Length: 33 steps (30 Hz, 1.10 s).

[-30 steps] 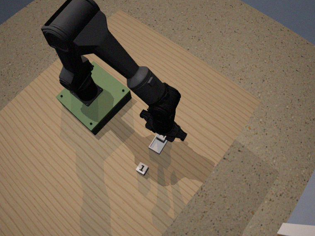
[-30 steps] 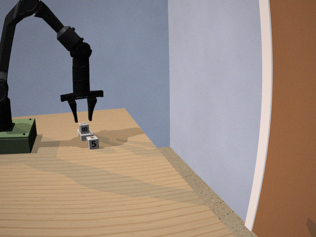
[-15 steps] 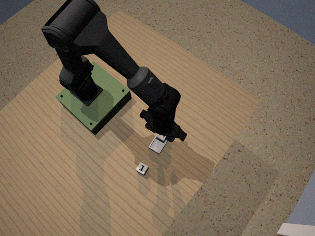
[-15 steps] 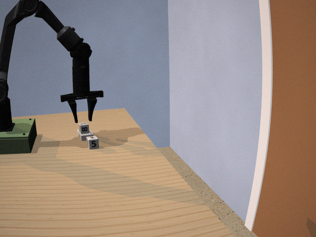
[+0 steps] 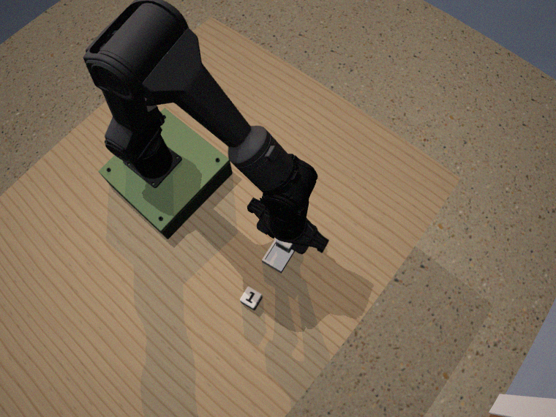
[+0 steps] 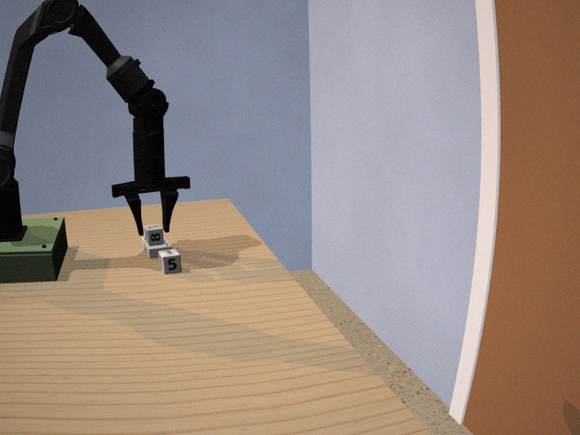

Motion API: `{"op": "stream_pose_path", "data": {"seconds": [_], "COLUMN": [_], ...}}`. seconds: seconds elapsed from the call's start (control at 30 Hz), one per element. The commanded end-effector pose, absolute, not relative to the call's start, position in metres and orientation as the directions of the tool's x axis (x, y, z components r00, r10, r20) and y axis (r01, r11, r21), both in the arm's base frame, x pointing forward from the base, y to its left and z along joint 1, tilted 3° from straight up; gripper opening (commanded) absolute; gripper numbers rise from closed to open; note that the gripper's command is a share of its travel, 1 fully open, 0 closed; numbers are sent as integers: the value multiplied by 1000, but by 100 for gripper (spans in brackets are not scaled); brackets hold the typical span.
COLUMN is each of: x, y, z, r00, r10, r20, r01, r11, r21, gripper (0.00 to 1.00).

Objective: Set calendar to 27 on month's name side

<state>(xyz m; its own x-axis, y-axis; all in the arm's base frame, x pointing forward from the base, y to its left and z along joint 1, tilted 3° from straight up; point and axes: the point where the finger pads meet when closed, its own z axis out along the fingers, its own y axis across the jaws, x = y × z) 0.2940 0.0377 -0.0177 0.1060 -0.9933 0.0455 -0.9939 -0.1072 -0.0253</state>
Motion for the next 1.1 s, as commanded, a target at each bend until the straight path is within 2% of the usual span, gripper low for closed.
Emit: {"op": "stream_pose_path", "data": {"seconds": [0.0,1.07], "x": [293,294], "y": [37,37], "z": [-22,-28], "r00": [105,105], "r10": [-993,-993], "r20": [46,46], "r01": [-994,-994], "r11": [-106,-106], "r21": [-21,-23], "gripper": [60,60]}}
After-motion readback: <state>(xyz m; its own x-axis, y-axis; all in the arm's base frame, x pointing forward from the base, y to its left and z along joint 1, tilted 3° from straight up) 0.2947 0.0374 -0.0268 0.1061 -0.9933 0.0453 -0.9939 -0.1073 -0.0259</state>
